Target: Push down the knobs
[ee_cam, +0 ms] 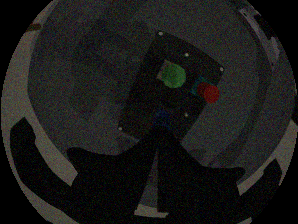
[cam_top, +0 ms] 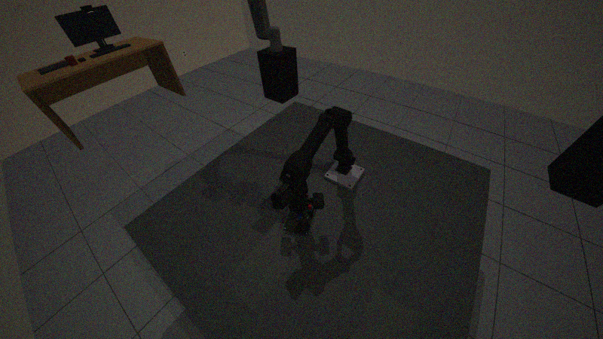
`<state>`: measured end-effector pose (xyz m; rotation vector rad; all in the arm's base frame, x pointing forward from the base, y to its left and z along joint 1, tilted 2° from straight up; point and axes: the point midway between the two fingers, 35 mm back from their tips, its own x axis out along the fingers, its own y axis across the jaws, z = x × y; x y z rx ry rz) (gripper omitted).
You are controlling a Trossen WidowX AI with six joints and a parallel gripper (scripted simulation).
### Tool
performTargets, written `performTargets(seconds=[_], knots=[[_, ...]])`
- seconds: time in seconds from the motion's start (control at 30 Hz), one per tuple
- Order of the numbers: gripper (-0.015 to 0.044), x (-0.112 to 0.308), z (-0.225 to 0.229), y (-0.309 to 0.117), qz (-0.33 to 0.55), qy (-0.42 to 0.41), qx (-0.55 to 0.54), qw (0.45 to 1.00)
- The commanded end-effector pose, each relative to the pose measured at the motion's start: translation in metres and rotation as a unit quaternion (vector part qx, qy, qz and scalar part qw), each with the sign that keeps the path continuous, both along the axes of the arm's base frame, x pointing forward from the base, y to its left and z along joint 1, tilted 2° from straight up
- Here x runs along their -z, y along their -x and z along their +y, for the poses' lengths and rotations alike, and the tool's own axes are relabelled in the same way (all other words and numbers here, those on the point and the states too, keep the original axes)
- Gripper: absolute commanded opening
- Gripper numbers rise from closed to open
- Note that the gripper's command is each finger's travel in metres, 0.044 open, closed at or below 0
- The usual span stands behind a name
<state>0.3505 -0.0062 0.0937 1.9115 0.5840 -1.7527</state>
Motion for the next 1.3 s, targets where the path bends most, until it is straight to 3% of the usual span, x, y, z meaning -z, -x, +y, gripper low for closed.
performTargets(seconds=[0.0, 1.07, 1.27], knots=[[0.0, 0.017, 0.001, -0.003, 0.01, -0.003, 0.001, 1.0], [0.0, -0.024, 0.001, 0.0, 0.01, -0.003, 0.0, 1.0], [0.0157, -0.018, 0.0, 0.001, 0.014, 0.0, 0.0, 1.0]])
